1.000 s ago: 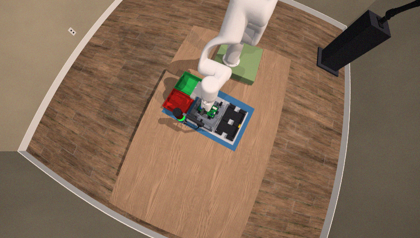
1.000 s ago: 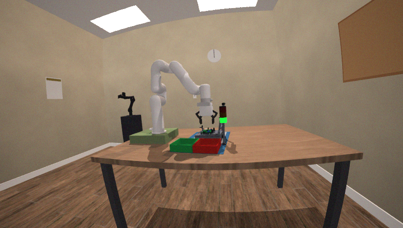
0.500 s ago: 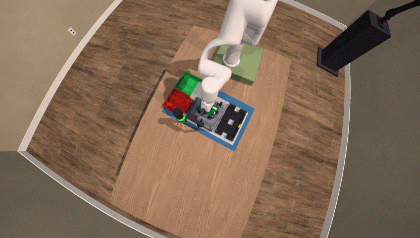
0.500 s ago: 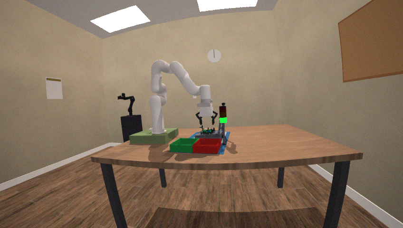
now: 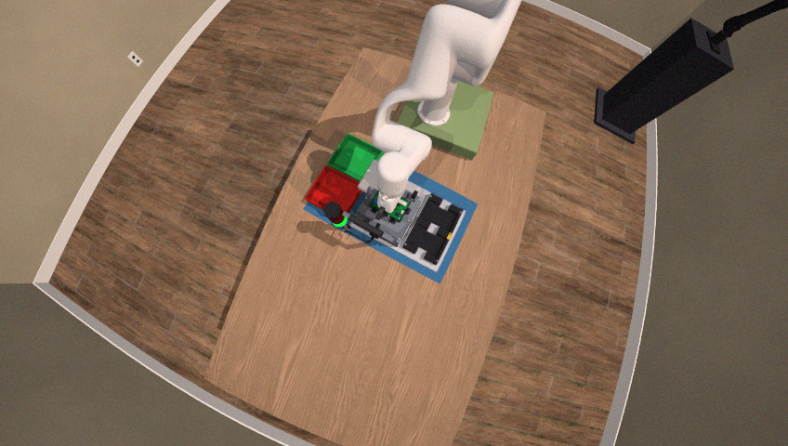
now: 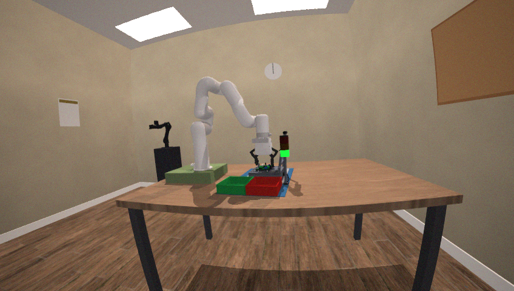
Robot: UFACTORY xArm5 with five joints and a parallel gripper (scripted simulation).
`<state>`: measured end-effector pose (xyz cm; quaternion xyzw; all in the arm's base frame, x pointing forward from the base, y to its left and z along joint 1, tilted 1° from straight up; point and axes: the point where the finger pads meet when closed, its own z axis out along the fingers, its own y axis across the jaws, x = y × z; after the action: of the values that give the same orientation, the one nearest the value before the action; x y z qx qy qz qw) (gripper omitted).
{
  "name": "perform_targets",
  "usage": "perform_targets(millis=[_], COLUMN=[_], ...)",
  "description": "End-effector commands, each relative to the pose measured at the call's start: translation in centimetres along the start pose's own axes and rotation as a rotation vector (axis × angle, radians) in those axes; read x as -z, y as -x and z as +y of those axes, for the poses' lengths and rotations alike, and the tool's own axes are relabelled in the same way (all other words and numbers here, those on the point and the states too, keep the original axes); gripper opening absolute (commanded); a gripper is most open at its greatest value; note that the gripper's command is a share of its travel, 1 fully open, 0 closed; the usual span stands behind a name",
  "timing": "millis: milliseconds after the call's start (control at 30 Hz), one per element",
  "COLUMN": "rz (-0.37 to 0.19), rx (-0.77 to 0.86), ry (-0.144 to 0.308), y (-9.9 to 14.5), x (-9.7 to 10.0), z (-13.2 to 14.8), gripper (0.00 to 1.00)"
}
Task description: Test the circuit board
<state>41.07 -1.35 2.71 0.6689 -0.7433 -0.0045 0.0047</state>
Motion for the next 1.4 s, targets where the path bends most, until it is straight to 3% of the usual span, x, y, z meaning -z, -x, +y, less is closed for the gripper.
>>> perform_targets(millis=[0, 333, 367, 800, 833, 1367], rz=[0.0, 0.0, 0.0, 0.0, 0.0, 0.0], rx=[0.0, 0.0, 0.0, 0.0, 0.0, 0.0], ry=[-0.005, -0.005, -0.005, -0.005, -0.005, -0.005], y=[0.04, 0.04, 0.04, 0.04, 0.04, 0.04], x=[-1.05, -1.11, -1.11, -1.11, -1.11, -1.11], z=[-0.28, -0.28, -0.28, -0.28, -0.28, -0.28], gripper=[1.0, 1.0, 0.95, 0.95, 0.89, 0.85])
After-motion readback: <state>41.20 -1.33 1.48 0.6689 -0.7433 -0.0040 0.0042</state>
